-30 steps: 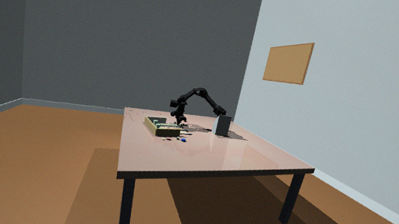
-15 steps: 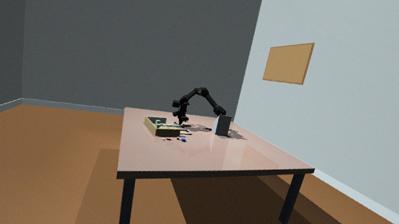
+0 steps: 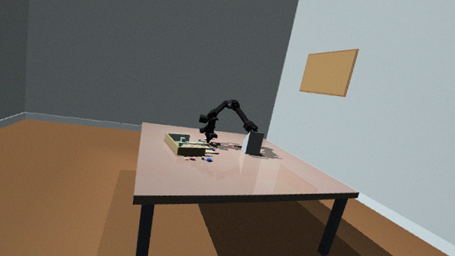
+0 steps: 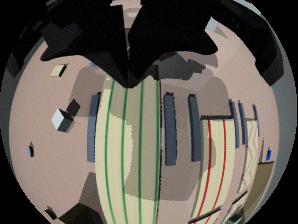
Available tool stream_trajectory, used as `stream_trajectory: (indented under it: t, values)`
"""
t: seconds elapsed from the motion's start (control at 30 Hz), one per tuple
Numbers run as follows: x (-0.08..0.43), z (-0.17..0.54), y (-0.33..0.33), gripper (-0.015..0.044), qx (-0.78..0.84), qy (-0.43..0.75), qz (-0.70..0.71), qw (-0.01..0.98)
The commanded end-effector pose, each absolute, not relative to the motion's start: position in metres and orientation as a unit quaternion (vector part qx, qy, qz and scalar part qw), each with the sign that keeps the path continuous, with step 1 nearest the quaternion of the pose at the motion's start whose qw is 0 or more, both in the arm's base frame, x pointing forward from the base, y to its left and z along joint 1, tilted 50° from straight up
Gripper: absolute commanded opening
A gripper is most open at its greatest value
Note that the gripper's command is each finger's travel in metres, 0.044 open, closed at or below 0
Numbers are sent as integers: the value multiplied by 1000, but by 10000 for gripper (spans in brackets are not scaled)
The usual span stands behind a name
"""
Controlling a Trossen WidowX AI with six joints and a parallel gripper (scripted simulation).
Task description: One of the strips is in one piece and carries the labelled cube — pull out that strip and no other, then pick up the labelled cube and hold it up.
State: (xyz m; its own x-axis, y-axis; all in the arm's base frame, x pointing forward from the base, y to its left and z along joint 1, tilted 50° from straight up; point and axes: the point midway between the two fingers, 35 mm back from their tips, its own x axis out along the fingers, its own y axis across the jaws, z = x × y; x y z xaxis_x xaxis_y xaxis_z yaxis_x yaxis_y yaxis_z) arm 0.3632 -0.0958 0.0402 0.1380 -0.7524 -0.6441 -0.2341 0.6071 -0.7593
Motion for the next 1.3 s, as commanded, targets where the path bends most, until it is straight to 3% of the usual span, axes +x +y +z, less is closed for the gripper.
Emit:
stream_trajectory:
  t: [0.0,1.27]
  values:
    - [350,37,-105,0,-392,635,-204,634]
    - [298,44,-119,0,-392,635,-204,633]
